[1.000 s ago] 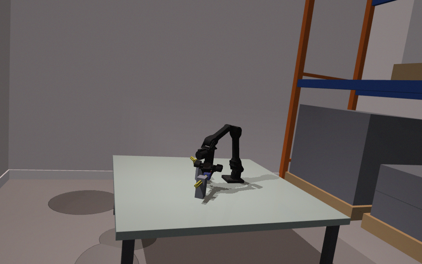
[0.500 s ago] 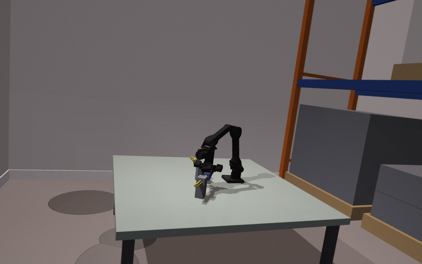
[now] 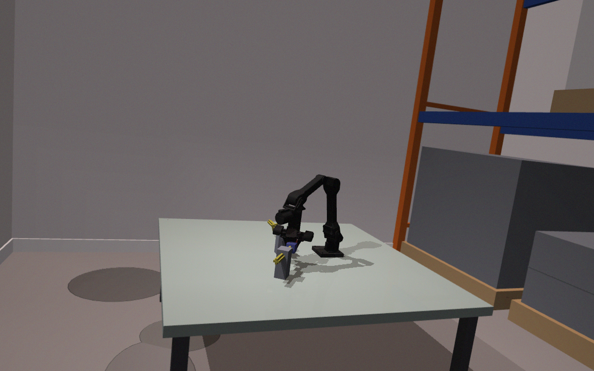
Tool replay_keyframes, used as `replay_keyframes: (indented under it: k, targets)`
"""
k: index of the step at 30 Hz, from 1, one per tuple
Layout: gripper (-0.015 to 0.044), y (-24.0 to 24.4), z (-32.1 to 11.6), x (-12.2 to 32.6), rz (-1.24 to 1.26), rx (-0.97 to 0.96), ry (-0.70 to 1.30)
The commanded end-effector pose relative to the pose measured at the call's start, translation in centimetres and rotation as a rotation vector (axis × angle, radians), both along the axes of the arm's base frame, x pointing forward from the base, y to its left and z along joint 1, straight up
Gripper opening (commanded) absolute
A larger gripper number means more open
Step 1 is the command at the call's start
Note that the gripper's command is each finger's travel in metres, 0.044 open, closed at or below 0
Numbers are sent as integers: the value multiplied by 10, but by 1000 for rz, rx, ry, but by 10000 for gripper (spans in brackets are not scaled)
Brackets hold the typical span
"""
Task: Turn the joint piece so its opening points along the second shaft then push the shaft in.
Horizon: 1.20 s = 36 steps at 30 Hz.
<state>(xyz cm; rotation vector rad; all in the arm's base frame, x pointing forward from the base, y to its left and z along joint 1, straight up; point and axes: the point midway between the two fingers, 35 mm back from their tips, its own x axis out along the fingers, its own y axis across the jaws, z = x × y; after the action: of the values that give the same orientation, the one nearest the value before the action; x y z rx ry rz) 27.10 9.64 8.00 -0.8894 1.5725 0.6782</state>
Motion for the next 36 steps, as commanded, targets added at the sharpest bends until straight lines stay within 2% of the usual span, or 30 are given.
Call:
replay_keyframes:
  k: [1,11,16,19,30,36]
  targets:
    - [0,0,0,1,12,-3,1]
    - [0,0,0,0,0,0,0]
    - [131,0,0,0,0,0,0]
    - [147,0,0,0,0,0,0]
    - [436,0,0,0,0,0,0]
    - [440,0,0,0,0,0,0]
